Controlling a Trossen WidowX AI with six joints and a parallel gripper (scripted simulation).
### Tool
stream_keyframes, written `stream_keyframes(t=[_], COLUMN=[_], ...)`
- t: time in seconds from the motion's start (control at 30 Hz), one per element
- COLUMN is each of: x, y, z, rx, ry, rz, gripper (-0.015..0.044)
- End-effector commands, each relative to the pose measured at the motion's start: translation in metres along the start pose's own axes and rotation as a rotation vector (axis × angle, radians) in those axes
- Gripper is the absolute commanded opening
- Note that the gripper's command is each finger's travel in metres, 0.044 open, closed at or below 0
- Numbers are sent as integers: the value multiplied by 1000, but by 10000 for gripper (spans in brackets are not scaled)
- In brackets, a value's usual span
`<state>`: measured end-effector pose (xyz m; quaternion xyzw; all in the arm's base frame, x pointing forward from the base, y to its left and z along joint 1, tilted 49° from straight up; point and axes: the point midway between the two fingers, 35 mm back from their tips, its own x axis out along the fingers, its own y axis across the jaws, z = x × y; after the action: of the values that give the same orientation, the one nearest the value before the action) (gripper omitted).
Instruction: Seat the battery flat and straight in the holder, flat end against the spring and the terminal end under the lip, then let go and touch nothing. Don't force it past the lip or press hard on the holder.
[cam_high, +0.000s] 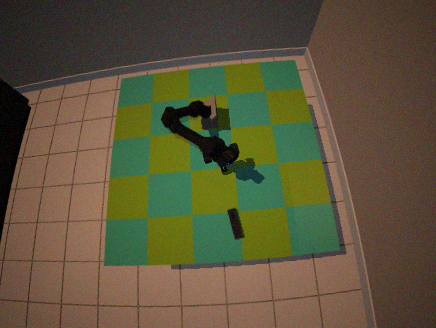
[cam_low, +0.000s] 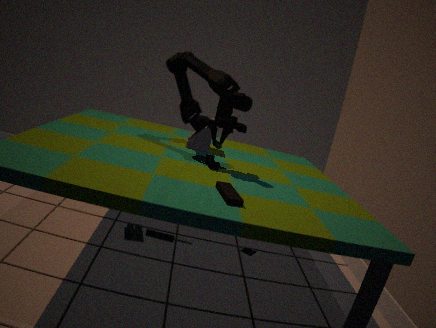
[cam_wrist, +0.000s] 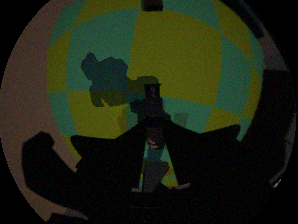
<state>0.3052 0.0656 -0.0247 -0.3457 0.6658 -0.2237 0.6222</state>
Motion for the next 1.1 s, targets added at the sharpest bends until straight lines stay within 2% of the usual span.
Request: stream_keyframes(t=[0.0, 0.4, 1.07], x=[4, 40, 45], y=[-3, -4, -4], z=[1, -5, -1], rx=[-13, 5, -12], ry=[24, 255, 338], rz=[-3, -4, -18], gripper=[70, 70, 70])
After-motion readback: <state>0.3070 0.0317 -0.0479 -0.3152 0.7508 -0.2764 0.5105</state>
